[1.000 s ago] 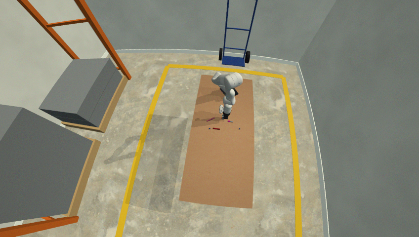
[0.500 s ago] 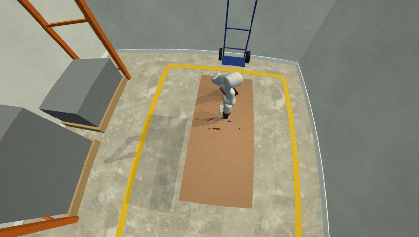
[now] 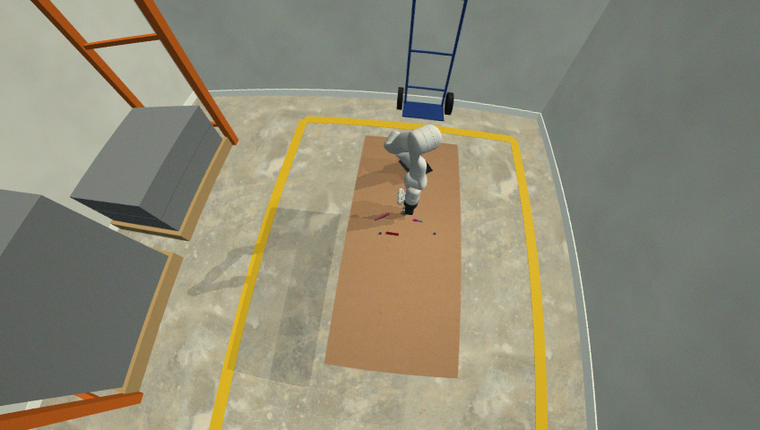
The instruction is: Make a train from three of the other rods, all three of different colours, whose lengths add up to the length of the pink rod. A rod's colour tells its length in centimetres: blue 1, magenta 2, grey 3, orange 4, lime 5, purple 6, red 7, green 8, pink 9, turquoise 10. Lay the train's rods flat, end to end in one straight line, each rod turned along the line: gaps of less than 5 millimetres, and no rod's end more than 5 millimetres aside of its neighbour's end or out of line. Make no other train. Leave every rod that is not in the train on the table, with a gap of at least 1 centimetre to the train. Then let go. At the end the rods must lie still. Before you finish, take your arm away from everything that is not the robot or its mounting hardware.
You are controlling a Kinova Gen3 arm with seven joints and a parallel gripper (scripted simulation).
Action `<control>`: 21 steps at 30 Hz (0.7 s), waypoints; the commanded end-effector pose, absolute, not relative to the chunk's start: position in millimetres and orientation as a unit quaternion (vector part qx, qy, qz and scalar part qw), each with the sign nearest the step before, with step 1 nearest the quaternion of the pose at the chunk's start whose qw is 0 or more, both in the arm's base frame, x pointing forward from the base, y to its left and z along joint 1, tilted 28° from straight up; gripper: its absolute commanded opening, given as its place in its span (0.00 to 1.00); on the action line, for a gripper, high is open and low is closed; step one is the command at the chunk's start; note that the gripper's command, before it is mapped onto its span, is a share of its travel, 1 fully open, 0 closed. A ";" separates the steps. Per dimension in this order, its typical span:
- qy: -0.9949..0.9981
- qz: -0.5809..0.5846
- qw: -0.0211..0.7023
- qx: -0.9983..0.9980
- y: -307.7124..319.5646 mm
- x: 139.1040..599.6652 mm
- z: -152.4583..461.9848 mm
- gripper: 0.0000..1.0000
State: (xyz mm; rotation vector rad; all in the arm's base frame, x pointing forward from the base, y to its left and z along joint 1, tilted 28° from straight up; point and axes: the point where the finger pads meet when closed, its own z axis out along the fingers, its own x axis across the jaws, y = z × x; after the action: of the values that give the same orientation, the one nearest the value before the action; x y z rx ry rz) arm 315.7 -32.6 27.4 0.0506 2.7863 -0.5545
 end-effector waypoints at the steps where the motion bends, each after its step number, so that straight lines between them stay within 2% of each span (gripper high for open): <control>1: 0.970 -0.191 0.152 0.012 -27.2 316.1 30.9 0.24; 21: 0.970 -0.191 0.152 0.012 -16.7 308.0 55.4 0.24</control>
State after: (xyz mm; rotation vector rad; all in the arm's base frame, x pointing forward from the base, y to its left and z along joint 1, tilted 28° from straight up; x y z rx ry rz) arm 307.1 -24.5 52.8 0.0649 2.7882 -0.5550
